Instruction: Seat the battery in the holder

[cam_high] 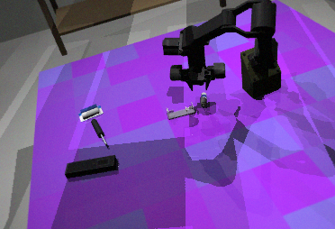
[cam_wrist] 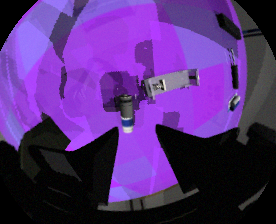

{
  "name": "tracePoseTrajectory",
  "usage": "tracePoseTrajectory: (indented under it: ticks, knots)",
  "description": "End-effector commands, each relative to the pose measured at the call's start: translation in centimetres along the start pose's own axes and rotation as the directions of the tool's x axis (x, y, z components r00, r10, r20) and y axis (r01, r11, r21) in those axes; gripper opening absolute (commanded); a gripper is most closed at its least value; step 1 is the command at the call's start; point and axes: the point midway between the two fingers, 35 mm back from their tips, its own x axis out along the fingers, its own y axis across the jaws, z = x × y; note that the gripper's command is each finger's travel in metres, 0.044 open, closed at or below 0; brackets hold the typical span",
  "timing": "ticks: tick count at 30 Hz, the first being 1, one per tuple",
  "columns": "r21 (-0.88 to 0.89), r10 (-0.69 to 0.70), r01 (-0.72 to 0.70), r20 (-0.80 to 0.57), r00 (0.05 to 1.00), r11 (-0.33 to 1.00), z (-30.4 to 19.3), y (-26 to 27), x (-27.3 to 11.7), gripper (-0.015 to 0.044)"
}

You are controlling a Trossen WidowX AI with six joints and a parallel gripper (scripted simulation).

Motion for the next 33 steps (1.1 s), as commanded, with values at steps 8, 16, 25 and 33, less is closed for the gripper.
tracePoseTrajectory:
  ticks: [8, 16, 25, 33]
  knots:
    - [-0.018, 0.060, -0.059, 0.081, 0.995, 0.998, -0.2, 0.9, 0.7, 0.0228]
    - [-0.016, 0.060, -0.059, 0.079, 0.995, 0.998, -0.1, 0.9, 2.0, 0.0228]
    - [-0.015, 0.061, -0.060, 0.079, 0.995, 0.998, 0.0, 1.0, 3.3, 0.0228]
    - [-0.016, 0.061, -0.060, 0.081, 0.995, 0.998, 0.1, 1.1, 4.6, 0.0228]
